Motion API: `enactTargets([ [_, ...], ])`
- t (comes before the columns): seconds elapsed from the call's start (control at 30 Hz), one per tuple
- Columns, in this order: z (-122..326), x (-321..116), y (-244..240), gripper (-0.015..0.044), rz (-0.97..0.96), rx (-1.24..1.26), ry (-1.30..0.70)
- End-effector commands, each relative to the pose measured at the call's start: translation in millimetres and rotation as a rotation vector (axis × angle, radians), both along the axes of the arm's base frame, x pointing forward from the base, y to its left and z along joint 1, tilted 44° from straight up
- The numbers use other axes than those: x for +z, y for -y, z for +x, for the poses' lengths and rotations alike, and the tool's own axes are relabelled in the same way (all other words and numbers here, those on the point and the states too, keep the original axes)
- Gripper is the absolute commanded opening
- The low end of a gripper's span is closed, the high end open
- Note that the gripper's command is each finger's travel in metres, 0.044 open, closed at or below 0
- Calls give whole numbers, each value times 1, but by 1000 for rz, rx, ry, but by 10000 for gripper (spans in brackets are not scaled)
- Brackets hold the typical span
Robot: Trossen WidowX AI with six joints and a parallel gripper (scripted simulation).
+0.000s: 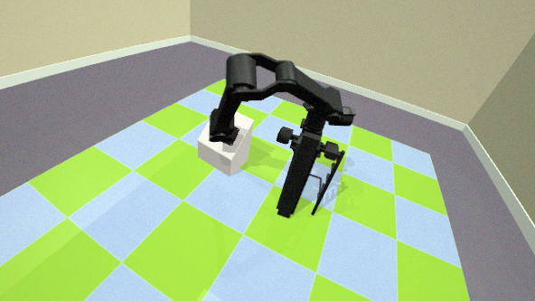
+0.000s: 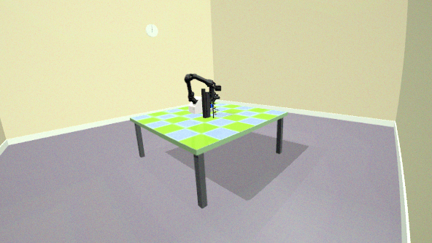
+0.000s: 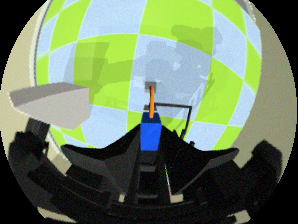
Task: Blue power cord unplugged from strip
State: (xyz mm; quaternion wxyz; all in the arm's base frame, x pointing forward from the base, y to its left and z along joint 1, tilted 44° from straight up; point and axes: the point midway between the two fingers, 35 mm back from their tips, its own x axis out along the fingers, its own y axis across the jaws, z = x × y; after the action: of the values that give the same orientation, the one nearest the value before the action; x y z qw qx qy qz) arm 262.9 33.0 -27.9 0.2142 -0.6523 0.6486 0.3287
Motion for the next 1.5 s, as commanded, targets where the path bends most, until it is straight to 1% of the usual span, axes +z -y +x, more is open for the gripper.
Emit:
enactTargets([
  [0.0,-1,-10,-16,0,33,0,0],
  [0.87,-9,-34,-50,0,34,3,-2],
  [1.0,-8,-30,-39,105,30,4,-2],
  [1.3,-8,-30,-39,341,30,4,-2],
  [1.43,-10,-42,-60,440,33,5,-2],
  [1.47,-12,-48,-70,440,34,5,-2],
])
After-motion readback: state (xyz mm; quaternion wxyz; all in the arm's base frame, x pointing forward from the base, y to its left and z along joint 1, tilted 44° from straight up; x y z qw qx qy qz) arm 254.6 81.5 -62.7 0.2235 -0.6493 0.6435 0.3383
